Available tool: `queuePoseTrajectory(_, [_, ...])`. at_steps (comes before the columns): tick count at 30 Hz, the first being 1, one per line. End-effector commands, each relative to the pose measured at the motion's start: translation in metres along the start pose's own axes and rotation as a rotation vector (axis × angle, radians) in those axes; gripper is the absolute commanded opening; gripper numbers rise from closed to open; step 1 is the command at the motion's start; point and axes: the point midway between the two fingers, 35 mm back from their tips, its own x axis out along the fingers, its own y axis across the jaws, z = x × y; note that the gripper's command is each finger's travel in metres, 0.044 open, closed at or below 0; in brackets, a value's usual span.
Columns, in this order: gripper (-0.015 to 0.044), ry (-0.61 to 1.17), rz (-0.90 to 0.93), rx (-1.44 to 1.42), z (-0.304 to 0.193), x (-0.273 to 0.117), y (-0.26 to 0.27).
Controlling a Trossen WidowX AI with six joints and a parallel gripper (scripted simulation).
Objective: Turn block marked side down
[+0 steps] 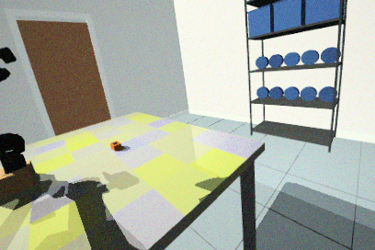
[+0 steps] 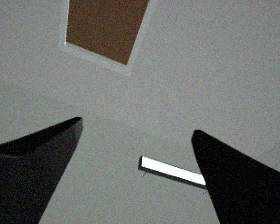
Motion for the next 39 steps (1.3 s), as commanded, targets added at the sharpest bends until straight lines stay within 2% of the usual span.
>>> queuePoseTrajectory(1, [0.0426,-0.008,0.006,-0.011,0.001,0.002,0.002])
queuePoseTrajectory(4, [0.0440,-0.129,0.075,-0.163,0.023,0.020,0.027])
queuePoseTrajectory(11, [0.0440,-0.547,0.161,-0.568,0.100,0.047,0.114])
queuePoseTrajectory(19, [0.0440,-0.995,0.039,-0.863,0.188,0.025,0.205])
queuePoseTrajectory(24, [0.0440,-1.261,-0.149,-0.979,0.242,-0.019,0.256])
queuePoseTrajectory(30, [0.0440,-1.493,-0.473,-1.021,0.300,-0.094,0.300])
queuePoseTrajectory(34, [0.0440,-1.531,-0.816,-1.040,0.339,-0.150,0.316])
queuePoseTrajectory(39, [0.0440,-1.429,-1.215,-1.021,0.378,-0.221,0.319])
